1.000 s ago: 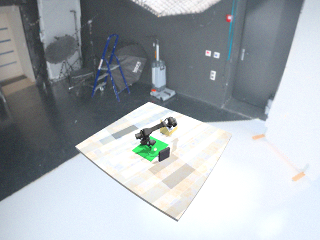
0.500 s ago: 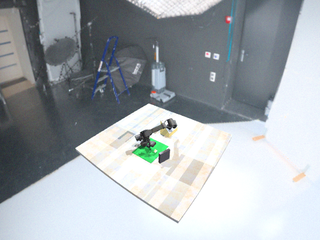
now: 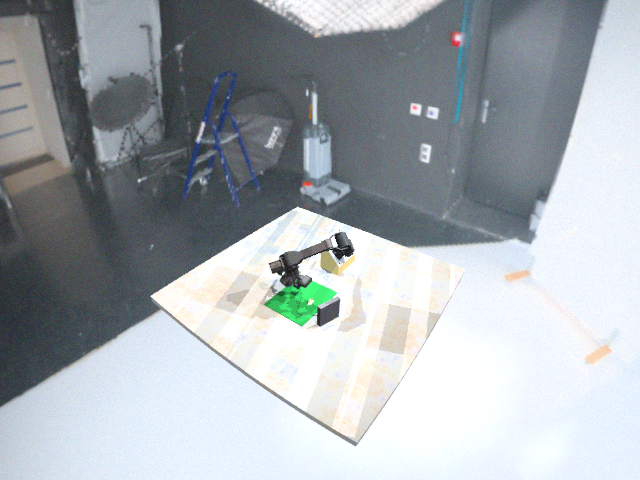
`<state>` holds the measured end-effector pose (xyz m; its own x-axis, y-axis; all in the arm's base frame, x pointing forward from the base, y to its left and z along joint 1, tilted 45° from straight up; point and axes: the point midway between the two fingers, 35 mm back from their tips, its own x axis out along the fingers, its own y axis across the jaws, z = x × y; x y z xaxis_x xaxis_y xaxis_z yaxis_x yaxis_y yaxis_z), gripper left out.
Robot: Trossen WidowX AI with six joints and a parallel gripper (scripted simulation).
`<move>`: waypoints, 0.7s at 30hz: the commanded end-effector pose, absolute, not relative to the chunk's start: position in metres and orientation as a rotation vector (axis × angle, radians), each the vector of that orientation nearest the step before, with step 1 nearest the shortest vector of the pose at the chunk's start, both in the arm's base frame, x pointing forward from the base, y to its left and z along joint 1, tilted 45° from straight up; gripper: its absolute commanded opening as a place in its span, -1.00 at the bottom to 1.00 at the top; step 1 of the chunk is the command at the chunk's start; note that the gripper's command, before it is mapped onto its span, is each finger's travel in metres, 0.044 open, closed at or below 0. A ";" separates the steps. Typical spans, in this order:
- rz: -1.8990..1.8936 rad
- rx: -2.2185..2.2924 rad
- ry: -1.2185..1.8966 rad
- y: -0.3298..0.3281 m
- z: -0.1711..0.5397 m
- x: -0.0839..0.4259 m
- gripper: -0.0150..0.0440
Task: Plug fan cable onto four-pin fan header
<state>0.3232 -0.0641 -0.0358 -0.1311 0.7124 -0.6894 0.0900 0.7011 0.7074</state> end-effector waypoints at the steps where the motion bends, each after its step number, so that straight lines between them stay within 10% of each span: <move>1: 0.605 0.649 1.630 -0.077 -0.024 0.323 -0.49; 21: 0.353 0.881 1.646 -0.092 -0.005 0.313 -0.49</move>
<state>0.3167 -0.0927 -0.0054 -0.0718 0.7039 -0.7067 0.2525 0.6983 0.6698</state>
